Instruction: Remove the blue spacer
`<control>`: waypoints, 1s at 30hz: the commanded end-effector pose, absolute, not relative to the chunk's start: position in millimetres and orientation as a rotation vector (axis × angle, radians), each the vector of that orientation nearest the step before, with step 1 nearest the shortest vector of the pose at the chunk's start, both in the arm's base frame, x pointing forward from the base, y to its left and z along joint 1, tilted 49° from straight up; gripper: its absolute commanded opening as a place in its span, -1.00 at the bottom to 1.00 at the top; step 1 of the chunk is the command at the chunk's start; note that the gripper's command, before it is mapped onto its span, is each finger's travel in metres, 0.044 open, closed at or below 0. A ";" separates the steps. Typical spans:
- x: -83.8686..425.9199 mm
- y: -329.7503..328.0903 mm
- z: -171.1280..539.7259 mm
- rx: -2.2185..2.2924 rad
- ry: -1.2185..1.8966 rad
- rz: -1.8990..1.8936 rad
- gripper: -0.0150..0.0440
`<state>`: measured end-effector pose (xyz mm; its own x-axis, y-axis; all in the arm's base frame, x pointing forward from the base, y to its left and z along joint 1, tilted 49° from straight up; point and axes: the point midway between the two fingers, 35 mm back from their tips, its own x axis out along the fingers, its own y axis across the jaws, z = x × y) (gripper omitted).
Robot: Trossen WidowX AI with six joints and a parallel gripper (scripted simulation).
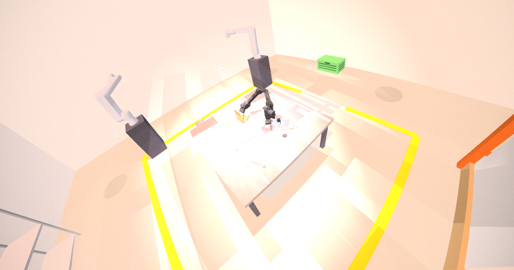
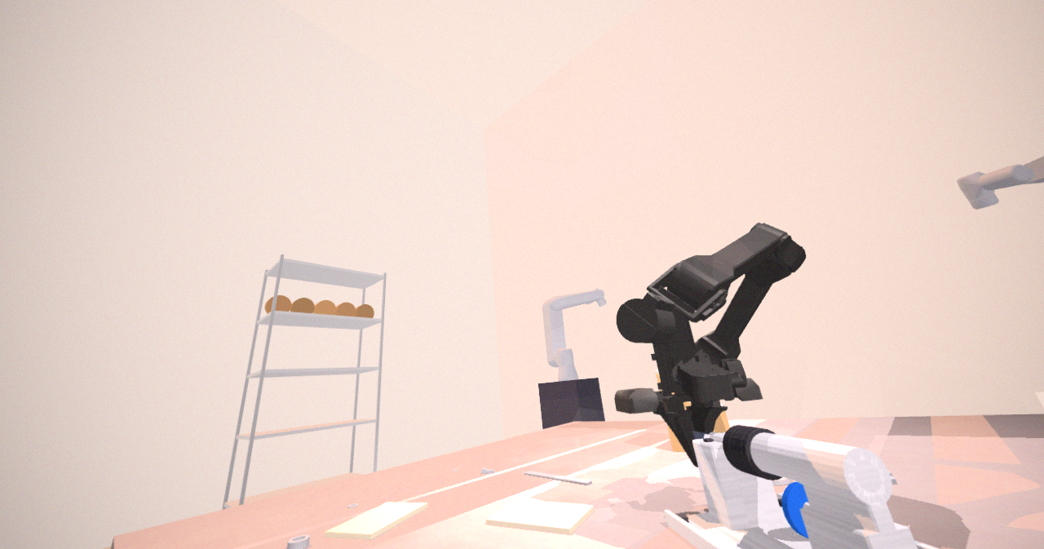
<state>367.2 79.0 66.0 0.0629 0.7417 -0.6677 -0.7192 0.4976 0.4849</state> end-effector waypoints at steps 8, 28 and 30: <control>371.9 81.8 70.8 0.032 1.016 1.106 -0.49; 376.8 85.1 75.0 0.032 1.016 1.106 -0.49; 377.3 85.4 75.5 0.032 1.016 1.106 -0.49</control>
<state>374.5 83.6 72.2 0.0631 0.7415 -0.6679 -0.7185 0.4982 0.4853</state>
